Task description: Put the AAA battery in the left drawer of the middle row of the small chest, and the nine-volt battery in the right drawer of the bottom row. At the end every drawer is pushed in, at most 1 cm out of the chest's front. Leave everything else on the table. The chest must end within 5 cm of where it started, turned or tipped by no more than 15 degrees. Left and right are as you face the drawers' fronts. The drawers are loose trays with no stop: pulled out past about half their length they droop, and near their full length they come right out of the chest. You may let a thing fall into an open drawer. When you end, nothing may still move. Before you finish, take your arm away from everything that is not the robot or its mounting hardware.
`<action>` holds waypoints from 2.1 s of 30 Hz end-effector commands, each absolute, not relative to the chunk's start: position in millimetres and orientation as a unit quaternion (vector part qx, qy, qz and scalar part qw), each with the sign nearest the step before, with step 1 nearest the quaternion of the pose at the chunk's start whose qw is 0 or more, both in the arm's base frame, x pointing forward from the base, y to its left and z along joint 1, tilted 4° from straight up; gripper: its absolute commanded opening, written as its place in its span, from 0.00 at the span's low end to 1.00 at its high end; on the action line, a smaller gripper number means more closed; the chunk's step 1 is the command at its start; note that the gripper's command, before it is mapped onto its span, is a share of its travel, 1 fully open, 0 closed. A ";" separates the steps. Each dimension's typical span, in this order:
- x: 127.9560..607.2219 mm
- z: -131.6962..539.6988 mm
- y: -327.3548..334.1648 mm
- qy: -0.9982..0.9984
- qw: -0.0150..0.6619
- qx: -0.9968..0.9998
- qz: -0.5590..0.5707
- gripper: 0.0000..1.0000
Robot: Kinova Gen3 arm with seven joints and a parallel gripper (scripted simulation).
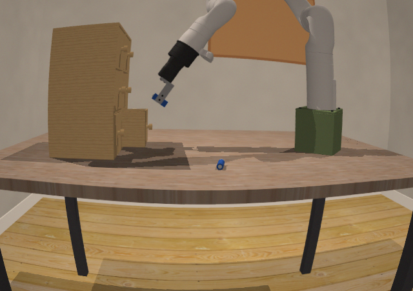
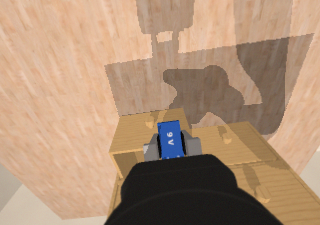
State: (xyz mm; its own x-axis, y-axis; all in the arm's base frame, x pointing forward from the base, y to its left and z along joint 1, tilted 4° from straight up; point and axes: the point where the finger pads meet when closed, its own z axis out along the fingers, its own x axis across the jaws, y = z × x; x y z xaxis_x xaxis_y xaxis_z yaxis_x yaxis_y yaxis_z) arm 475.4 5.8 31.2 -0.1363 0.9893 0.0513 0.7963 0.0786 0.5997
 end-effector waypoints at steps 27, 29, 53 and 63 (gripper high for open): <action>548.0 36.6 15.5 0.709 0.193 0.626 0.258 0.51; 548.9 36.6 15.6 0.709 0.193 0.626 0.258 0.51; 549.5 36.7 15.7 0.709 0.193 0.626 0.258 0.51; 549.5 36.7 15.7 0.709 0.193 0.626 0.258 0.75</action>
State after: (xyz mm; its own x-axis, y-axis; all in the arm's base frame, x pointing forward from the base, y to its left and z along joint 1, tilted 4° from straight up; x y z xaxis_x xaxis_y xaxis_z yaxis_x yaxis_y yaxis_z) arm 549.0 15.7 35.8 -0.1404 0.9889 0.0497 0.7901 0.0816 0.6075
